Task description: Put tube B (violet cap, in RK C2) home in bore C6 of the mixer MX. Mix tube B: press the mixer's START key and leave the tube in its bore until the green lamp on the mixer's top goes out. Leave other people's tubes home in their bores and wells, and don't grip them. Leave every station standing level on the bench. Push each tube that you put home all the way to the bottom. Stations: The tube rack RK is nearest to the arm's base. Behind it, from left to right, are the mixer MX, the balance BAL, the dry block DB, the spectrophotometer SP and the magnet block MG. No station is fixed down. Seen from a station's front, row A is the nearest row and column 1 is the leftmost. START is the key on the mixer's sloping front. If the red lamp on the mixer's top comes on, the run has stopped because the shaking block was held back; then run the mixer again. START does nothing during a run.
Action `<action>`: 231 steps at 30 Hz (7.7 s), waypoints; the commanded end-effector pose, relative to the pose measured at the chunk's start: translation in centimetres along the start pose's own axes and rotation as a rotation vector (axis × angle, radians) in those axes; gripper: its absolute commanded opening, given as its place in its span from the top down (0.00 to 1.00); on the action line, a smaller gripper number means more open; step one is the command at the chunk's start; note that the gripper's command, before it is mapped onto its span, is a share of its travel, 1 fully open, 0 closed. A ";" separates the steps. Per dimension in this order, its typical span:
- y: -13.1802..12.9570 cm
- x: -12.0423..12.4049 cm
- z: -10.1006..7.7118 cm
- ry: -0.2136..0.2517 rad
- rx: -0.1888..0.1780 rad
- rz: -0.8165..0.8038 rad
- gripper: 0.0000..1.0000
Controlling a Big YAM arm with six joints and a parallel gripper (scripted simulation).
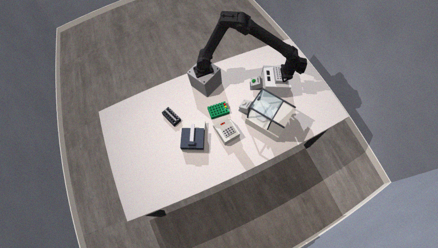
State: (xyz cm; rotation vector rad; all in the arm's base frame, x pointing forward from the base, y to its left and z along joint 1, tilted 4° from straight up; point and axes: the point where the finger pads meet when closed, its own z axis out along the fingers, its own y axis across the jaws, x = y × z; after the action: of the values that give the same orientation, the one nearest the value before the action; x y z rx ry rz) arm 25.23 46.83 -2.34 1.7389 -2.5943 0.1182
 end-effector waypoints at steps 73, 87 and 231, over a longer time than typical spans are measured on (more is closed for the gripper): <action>-0.3 -1.6 -3.8 -0.048 0.006 0.000 0.64; 1.3 -2.6 -7.0 -0.087 0.007 0.001 0.64; 6.0 20.0 1.1 -0.410 0.004 -0.022 1.00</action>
State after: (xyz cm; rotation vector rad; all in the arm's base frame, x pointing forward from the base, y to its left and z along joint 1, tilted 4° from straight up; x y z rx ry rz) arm 11.85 28.45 -3.65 1.8834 -2.8142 -0.1716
